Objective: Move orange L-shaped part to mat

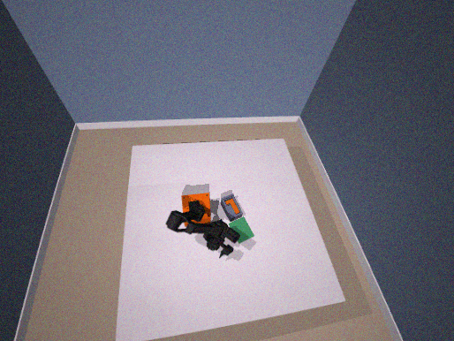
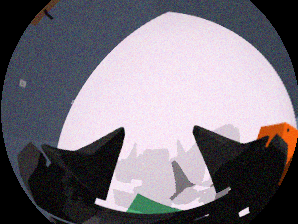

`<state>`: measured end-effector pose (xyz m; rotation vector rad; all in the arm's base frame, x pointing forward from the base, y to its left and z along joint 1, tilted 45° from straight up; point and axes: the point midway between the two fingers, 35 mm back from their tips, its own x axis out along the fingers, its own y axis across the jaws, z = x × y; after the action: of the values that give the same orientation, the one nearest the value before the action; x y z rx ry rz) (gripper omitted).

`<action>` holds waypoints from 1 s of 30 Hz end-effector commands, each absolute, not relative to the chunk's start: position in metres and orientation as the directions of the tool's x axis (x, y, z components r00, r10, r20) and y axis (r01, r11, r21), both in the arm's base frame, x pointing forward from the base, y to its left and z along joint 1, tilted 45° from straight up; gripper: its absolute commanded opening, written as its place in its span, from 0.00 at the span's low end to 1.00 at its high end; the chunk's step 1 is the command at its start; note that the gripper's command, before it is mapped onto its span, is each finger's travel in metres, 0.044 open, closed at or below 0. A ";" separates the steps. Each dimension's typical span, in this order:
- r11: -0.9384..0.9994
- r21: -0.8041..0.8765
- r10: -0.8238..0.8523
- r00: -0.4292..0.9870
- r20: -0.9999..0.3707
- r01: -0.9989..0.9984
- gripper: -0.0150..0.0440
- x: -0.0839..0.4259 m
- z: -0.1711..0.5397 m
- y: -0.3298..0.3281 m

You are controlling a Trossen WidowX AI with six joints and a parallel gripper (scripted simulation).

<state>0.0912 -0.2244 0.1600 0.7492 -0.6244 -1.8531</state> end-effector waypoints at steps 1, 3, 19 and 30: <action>-0.366 0.700 -0.927 -0.303 -0.219 0.614 0.89 0.093 0.160 -0.224; -0.360 0.674 -0.932 -0.277 -0.233 0.645 0.80 0.100 0.157 -0.223; 0.463 -0.377 -0.754 0.133 -0.643 0.803 0.56 0.264 0.055 -0.090; 0.712 -0.675 -0.688 0.000 -0.726 -0.191 0.56 0.249 -0.028 0.055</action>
<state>0.2614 0.0279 -0.0125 -0.5624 1.4415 -0.5923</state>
